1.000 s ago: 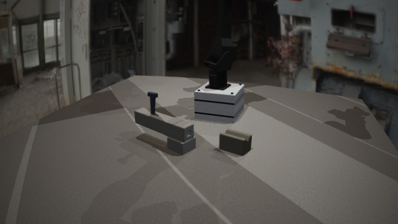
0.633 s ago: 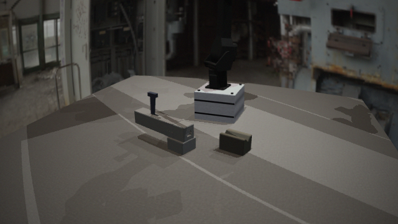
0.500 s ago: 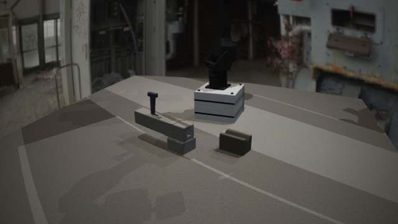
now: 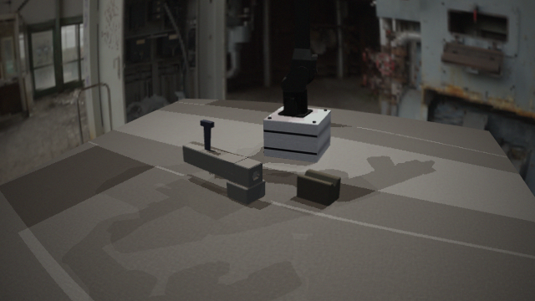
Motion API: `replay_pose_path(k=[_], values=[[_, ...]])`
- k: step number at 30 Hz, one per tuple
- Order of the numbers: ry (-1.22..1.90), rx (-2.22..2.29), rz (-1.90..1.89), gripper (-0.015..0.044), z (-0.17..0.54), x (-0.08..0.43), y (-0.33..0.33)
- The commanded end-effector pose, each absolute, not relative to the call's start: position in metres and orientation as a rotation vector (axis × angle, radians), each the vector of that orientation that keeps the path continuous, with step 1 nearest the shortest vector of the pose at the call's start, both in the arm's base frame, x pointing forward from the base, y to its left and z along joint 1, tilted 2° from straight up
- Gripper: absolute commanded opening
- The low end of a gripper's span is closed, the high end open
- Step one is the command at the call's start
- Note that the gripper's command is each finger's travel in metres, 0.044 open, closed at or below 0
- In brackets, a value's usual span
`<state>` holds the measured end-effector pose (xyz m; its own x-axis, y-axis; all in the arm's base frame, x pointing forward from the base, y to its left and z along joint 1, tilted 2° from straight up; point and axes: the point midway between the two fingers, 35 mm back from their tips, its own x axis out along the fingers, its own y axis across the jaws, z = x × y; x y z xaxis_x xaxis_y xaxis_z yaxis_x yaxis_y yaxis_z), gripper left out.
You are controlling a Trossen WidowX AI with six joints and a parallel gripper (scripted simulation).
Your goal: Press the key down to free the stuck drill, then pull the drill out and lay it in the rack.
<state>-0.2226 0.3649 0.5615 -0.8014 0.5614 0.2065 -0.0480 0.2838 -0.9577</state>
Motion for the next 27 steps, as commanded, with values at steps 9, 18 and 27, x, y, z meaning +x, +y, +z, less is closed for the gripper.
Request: replay_pose_path(k=[9, 18, 27], values=[[-1.331, -0.852, 1.706, 0.0000, 0.476, -0.064, 0.446], [-0.712, -0.974, 1.634, 0.0000, 0.406, 0.079, 0.447], [-0.193, -1.011, 1.430, 0.0000, 0.335, 0.204, 0.396]])
